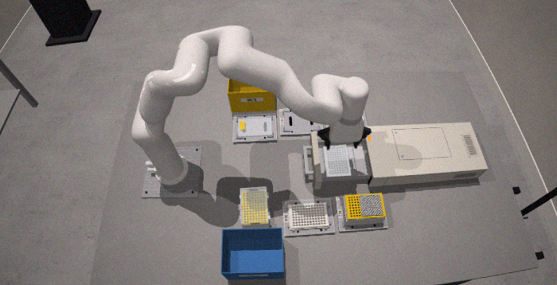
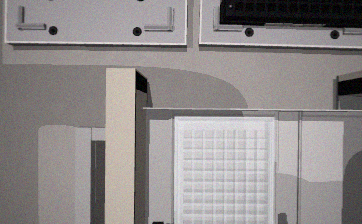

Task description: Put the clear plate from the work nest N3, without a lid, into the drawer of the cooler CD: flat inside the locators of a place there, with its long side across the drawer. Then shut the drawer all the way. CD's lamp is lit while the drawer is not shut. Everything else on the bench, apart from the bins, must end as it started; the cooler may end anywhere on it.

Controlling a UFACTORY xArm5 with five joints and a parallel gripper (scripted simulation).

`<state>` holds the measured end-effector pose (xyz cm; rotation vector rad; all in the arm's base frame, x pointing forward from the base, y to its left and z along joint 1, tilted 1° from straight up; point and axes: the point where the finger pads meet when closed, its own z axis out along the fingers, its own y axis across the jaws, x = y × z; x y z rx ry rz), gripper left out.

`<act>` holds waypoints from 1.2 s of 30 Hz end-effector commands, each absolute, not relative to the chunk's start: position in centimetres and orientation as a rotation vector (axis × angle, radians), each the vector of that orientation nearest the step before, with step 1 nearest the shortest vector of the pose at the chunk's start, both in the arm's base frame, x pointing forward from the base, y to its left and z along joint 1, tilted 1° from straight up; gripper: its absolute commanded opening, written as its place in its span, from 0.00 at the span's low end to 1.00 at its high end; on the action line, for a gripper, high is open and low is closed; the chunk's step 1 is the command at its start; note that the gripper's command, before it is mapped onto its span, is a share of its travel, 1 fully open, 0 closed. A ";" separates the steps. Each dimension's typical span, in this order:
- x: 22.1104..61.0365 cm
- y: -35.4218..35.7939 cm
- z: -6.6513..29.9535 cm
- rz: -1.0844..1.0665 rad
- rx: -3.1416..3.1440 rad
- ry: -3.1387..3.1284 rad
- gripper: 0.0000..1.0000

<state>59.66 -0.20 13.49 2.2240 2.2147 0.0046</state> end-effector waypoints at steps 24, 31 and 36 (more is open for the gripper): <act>58.3 -0.3 15.8 0.029 2.230 2.220 0.00; 54.8 -0.2 15.3 0.028 2.230 2.221 0.00; 52.4 -0.2 14.9 0.028 2.230 2.221 0.00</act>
